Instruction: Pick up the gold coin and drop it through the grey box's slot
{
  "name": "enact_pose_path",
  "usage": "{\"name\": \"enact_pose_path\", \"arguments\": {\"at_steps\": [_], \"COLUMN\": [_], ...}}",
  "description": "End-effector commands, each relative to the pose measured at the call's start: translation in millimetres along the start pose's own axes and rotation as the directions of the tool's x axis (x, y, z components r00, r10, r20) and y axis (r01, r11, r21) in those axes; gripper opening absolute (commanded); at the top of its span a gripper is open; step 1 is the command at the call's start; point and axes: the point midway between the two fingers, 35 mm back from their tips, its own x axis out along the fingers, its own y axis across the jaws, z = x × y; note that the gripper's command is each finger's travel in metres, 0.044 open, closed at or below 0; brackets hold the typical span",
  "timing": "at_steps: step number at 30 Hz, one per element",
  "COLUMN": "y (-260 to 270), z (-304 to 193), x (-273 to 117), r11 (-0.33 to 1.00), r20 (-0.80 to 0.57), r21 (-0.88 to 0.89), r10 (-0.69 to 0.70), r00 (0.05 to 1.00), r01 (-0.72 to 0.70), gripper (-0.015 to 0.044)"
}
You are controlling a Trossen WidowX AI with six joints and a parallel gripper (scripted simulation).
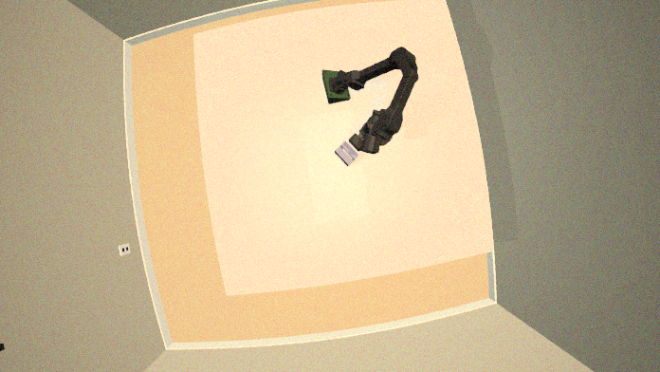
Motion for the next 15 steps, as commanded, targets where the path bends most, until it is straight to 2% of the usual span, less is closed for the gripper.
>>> {"name": "enact_pose_path", "arguments": {"at_steps": [1, 15], "y": [-10.7, -43.9], "z": [0.6, 4.0], "x": [0.8, -1.0], "r11": [1.0, 1.0], "r20": [-0.008, -0.009], "r21": [0.02, 0.02], "r10": [-0.004, -0.007], "r00": [1.0, 1.0], "r01": [0.004, 0.007], "gripper": [0.0, 0.0]}}
